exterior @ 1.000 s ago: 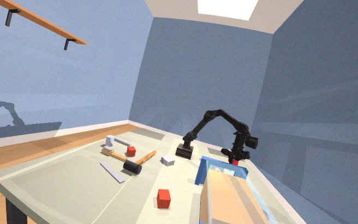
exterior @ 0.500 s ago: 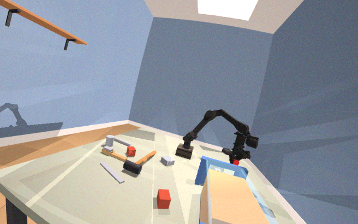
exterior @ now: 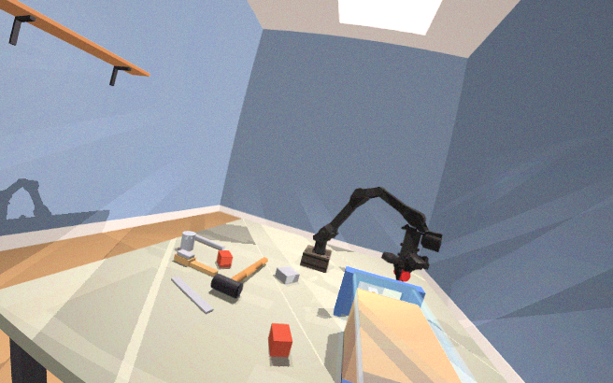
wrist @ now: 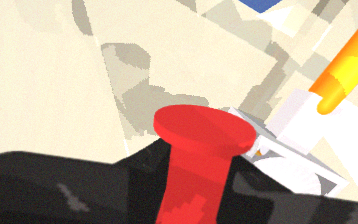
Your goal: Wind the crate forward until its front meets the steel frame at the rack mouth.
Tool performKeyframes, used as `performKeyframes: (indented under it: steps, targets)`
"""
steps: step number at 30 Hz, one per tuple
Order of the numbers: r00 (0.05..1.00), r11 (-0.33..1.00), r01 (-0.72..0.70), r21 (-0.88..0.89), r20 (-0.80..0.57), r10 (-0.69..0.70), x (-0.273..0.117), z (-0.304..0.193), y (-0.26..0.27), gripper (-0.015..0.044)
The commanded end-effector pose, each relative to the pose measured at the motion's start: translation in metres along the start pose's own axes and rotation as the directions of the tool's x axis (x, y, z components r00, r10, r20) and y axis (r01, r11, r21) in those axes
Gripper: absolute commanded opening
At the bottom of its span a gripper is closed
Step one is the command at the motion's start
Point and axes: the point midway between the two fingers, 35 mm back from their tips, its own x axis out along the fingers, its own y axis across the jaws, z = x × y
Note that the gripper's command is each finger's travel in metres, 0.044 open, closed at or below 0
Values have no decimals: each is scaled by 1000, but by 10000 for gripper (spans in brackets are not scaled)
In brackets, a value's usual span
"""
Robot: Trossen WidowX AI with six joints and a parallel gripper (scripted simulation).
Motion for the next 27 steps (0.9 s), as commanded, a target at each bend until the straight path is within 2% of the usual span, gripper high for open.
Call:
performKeyframes:
  steps: [1, 27]
  targets:
    - [999, 1000, -13, -18, -38, 12, 1, -18, 9, 0]
    - [999, 1000, -14, -18, -41, 13, 0, -51, 17, 0]
